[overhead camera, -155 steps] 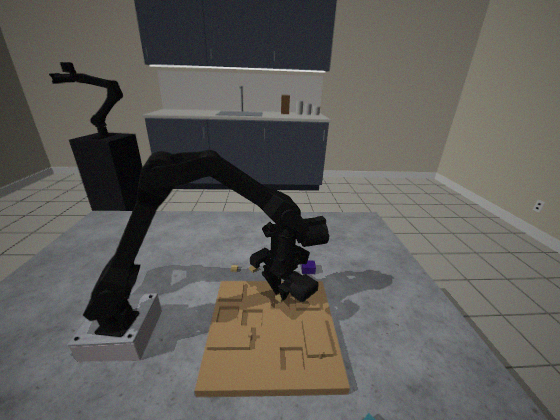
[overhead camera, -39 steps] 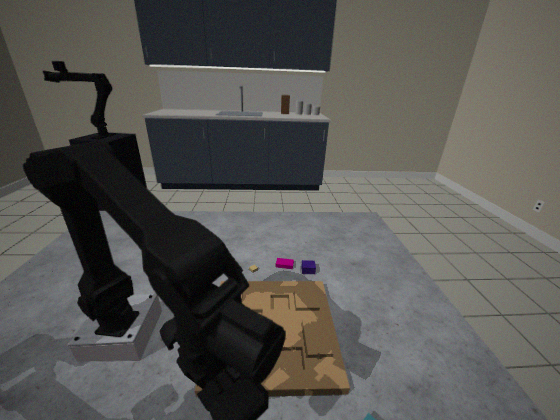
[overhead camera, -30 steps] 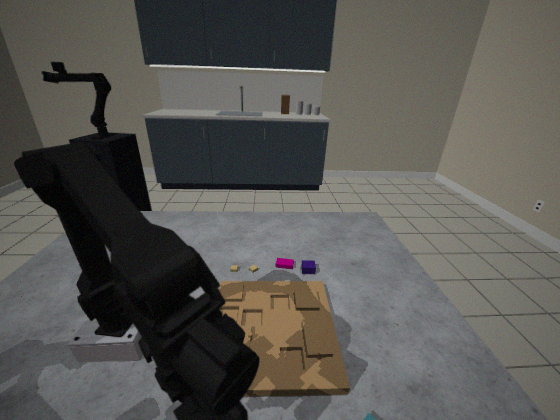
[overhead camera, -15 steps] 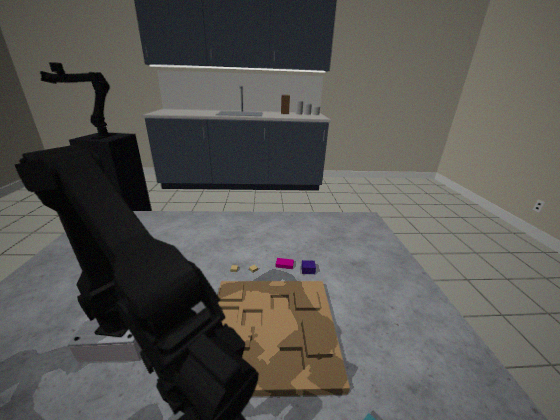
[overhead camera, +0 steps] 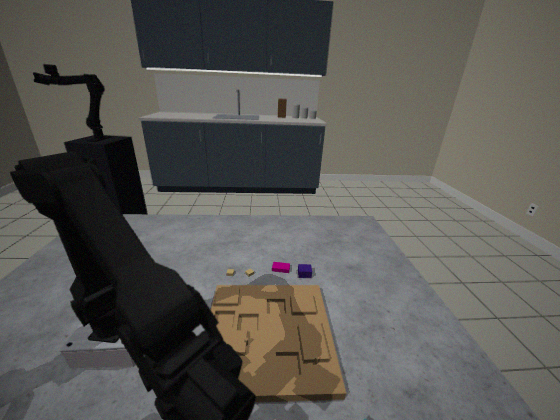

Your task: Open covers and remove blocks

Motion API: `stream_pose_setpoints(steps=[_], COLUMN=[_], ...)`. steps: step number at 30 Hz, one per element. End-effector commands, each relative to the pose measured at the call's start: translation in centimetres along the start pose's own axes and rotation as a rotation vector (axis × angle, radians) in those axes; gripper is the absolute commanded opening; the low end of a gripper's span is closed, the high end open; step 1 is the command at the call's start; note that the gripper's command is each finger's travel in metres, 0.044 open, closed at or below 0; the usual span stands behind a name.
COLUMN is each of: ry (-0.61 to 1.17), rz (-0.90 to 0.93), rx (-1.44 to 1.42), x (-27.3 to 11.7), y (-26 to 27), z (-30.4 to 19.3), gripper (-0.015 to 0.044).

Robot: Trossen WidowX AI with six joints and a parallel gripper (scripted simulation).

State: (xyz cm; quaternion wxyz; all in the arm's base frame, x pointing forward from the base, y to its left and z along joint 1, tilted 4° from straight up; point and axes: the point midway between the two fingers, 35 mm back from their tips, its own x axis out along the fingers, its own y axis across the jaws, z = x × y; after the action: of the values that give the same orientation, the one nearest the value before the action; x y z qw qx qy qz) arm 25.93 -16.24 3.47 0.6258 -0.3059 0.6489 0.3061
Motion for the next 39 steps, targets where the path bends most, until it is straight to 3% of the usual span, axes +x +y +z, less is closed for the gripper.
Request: stream_pose_setpoints(steps=[1, 39], ry=[0.006, 0.007], rz=[0.007, 0.008], rx=[-0.004, -0.004], x=[0.9, 6.6], y=[0.1, 0.8], z=[-0.1, -0.2], gripper=[0.008, 0.008])
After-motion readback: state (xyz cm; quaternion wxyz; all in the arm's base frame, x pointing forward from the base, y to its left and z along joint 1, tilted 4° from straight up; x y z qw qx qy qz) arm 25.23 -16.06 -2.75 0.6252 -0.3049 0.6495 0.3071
